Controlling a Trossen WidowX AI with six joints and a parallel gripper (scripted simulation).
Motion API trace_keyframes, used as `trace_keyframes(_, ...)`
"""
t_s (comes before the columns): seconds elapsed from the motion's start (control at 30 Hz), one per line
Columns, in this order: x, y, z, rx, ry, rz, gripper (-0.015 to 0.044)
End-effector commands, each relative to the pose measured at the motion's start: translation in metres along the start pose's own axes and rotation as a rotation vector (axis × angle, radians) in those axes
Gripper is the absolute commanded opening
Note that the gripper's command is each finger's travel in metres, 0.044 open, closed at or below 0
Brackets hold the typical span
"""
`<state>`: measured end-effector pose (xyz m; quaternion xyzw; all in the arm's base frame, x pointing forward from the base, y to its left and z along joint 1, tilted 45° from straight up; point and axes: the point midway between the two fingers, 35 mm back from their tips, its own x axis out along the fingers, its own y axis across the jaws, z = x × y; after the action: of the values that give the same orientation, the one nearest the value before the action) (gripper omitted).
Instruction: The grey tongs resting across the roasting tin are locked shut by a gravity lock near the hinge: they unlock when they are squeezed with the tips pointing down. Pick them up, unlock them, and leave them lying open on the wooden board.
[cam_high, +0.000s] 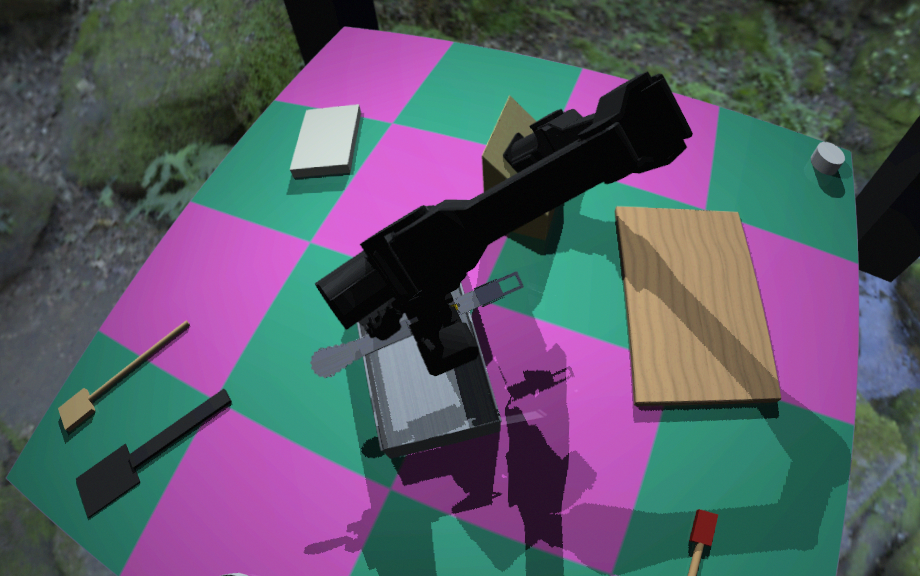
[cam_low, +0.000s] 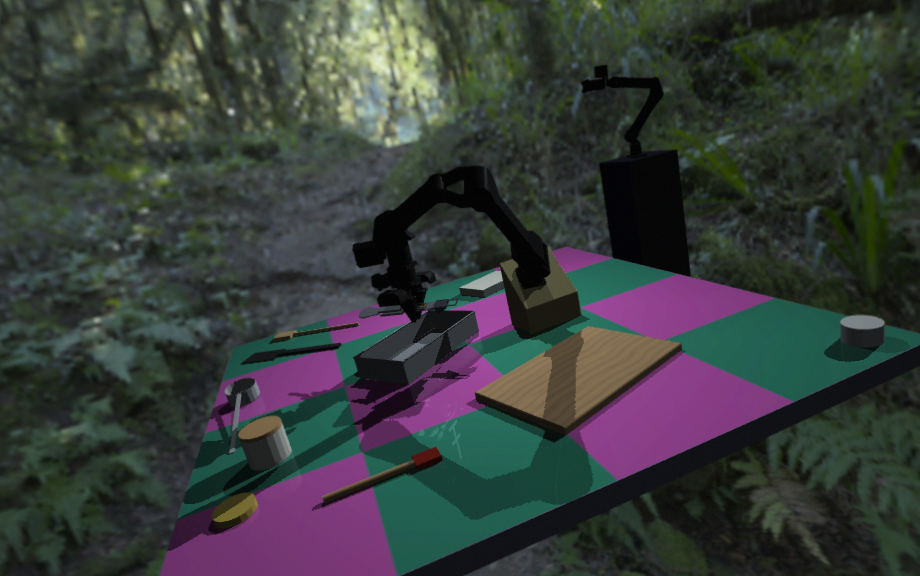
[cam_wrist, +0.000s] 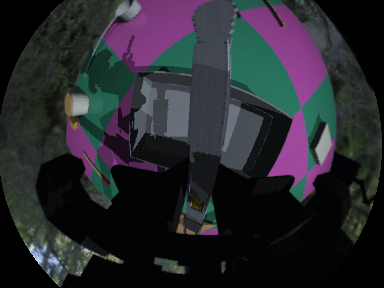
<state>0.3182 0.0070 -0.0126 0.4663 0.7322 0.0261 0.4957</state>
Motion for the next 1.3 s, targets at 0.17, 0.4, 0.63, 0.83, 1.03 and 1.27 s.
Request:
trace_keyframes(0.17,-0.001,0.001,-0.001,0.019,-0.007,-0.011,-0.0150)
trace_keyframes(0.4,-0.003,0.023,-0.019,0.149,-0.016,-0.018,-0.0150)
trace_keyframes(0.63,-0.004,0.047,-0.043,0.302,-0.025,-0.022,-0.0150)
trace_keyframes(0.83,-0.004,0.066,-0.065,0.432,-0.030,-0.021,-0.0150)
trace_keyframes(1.03,-0.004,0.082,-0.090,0.563,-0.033,-0.019,-0.0150)
trace_keyframes(1.27,-0.004,0.098,-0.119,0.705,-0.034,-0.015,-0.0150)
